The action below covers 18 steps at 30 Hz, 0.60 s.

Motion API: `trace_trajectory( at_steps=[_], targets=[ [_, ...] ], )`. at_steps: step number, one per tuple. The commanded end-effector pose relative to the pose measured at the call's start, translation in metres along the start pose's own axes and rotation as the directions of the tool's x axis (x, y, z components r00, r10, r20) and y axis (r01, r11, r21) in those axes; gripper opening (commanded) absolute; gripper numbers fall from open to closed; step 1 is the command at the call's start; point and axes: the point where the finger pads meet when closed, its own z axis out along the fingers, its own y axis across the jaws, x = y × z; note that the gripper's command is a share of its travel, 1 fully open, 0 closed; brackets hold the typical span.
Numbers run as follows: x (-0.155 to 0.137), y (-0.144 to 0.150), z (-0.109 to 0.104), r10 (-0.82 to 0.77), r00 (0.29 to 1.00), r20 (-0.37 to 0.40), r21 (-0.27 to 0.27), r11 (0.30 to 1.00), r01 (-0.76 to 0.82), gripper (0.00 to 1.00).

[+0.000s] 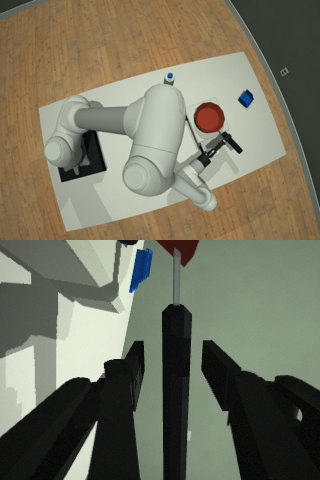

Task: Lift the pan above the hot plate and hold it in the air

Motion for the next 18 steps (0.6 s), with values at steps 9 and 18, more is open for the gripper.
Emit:
trace_trajectory(
  at_steps=[9, 18],
  targets=[
    [-0.0025, 0.0013, 0.0137, 0.001, 1.000, 0.005, -0.003, 1.000, -0.001, 0.41],
    [-0.0025, 0.0014, 0.0183, 0.001, 1.000, 0.005, -0.003, 1.000, -0.001, 0.41]
  ],
)
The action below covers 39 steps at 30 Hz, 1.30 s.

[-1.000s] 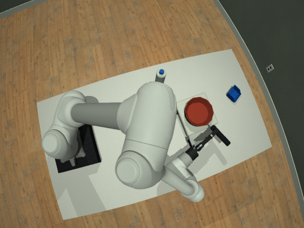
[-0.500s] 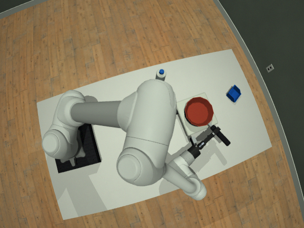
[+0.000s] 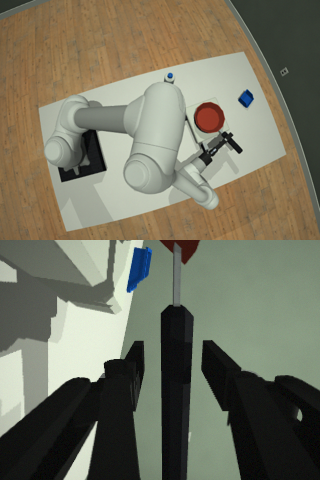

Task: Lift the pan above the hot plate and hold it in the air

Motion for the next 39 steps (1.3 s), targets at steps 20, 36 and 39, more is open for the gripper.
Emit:
trace_trajectory(
  at_steps=[20, 36, 39],
  targets=[
    [-0.0027, 0.0007, 0.0060, 0.003, 1.000, 0.006, -0.002, 1.000, -0.003, 0.41],
    [-0.0027, 0.0008, 0.0060, 0.002, 1.000, 0.006, -0.002, 1.000, -0.002, 0.10],
    [-0.0027, 0.0009, 0.0060, 0.002, 1.000, 0.006, -0.002, 1.000, -0.002, 0.10]
  ],
)
